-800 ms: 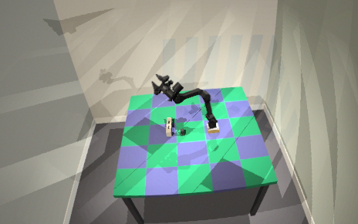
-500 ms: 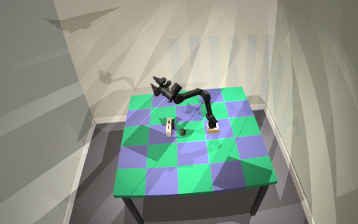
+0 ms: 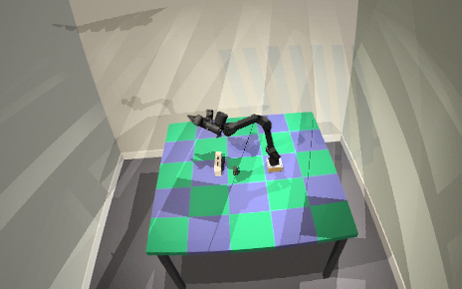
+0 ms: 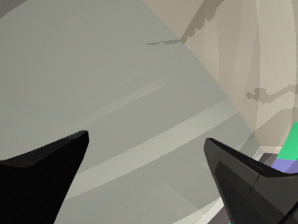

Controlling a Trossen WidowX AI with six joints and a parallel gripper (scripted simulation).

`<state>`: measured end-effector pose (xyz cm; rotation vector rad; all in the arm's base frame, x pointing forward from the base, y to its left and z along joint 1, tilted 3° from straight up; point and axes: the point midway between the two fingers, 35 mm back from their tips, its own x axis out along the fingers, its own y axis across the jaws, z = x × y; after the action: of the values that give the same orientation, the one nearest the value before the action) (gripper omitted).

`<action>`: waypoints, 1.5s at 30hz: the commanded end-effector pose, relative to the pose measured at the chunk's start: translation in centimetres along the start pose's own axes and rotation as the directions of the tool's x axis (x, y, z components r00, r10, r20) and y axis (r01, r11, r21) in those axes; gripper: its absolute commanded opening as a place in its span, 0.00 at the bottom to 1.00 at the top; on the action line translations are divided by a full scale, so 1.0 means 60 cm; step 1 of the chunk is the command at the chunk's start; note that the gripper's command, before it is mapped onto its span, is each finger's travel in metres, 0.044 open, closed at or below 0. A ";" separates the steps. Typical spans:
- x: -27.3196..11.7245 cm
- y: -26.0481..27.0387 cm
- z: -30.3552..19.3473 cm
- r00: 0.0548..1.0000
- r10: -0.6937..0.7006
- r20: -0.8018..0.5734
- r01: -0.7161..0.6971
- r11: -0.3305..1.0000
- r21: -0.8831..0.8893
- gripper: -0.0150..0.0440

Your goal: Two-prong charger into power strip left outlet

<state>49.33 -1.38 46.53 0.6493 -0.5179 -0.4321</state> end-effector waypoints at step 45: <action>-0.197 -0.360 -0.291 0.459 -0.524 -0.718 -0.831 0.032 -0.555 1.00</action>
<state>46.65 -2.74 18.49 -0.7288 0.7909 -0.0609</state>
